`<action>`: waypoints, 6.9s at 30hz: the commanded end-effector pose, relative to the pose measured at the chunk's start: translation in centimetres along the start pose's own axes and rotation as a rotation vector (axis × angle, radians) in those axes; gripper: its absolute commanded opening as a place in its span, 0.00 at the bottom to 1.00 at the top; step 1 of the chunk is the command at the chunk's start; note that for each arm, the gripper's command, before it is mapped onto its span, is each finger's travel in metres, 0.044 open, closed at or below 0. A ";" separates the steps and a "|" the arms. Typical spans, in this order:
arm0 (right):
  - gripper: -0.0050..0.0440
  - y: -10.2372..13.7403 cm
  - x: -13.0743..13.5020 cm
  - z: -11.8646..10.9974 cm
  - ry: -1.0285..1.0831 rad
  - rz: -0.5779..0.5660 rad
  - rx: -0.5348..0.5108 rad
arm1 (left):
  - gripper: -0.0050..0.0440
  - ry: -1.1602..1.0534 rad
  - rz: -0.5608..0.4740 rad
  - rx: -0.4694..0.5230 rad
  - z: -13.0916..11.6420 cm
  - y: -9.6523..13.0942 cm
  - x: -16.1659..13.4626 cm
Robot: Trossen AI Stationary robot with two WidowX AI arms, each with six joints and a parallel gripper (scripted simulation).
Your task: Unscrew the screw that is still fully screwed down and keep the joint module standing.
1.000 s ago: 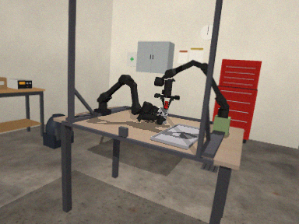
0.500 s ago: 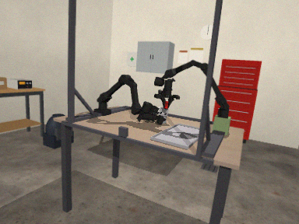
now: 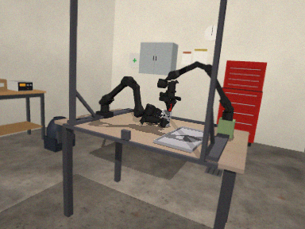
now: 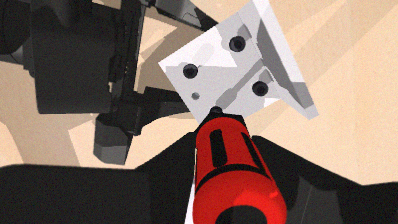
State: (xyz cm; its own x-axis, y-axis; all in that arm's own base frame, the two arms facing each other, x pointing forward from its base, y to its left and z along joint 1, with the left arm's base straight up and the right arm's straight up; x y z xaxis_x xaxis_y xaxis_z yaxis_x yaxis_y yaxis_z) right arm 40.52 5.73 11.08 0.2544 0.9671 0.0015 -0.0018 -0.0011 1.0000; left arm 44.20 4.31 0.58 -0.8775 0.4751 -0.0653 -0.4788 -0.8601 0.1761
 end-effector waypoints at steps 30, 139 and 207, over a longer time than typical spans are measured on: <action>0.37 0.6 0.2 0.1 0.987 -0.006 -0.014 | 0.60 0.025 -0.002 -0.013 1.0 -0.2 -0.4; 0.61 1.2 0.2 0.1 2.632 -0.040 -0.026 | 0.60 0.025 -0.002 -0.013 1.0 -0.2 -0.4; 0.61 1.0 0.2 0.4 1.906 -0.023 -0.028 | 0.60 0.025 -0.002 -0.013 1.0 -0.2 -0.4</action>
State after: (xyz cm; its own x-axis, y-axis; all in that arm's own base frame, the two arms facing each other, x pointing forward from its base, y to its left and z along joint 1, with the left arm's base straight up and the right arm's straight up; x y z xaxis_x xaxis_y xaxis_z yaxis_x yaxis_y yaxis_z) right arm 40.47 5.90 10.84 -0.9861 -0.1660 0.0048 0.0043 0.0039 1.0000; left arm 44.20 4.31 0.58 -0.8775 0.4751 -0.0653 -0.4788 -0.8601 0.1761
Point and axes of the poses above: on each arm, the point midway between the two fingers, 35 mm back from their tips, its own y axis back along the fingers, its own x axis across the jaws, z = x × y, the point moved 7 cm from there along y, back along the fingers, and after that the axes turned 4 degrees about y, right-handed, at the moved point
